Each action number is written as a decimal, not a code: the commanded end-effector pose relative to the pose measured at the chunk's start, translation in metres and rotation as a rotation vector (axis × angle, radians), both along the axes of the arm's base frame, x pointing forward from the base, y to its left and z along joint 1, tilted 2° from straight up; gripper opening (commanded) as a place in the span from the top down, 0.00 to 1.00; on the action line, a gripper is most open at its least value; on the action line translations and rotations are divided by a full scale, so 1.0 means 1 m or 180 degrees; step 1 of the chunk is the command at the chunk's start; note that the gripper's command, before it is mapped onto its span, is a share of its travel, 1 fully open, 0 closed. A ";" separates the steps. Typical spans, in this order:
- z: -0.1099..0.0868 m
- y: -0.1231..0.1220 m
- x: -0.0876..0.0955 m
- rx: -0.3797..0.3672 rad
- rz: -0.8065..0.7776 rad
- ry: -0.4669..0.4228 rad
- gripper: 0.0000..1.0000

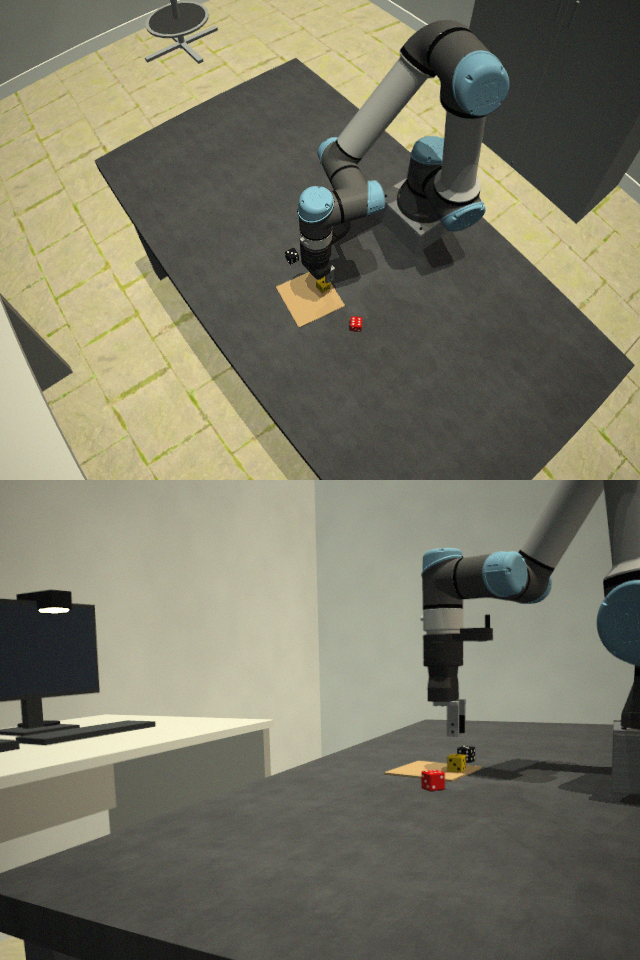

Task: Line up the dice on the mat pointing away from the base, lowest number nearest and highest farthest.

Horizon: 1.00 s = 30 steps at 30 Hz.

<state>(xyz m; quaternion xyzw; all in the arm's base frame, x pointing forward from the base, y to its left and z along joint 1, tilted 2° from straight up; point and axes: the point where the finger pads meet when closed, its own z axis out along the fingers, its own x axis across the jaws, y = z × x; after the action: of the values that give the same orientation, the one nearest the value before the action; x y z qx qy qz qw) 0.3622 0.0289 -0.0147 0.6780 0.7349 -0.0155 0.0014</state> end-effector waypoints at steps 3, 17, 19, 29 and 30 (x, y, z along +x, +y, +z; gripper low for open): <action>0.020 0.001 0.000 0.0000 0.0000 -0.0001 0.13; 0.022 0.001 0.000 0.0000 0.0000 -0.0001 0.00; 0.022 0.001 0.000 0.0000 0.0000 -0.0001 0.00; 0.022 0.001 0.000 0.0000 0.0000 -0.0001 0.00; 0.022 0.001 0.000 0.0000 0.0000 -0.0001 0.00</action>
<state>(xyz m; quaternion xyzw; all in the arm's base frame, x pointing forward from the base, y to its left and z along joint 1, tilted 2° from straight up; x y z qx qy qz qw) 0.3620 0.0296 0.0070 0.6780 0.7349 -0.0158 0.0009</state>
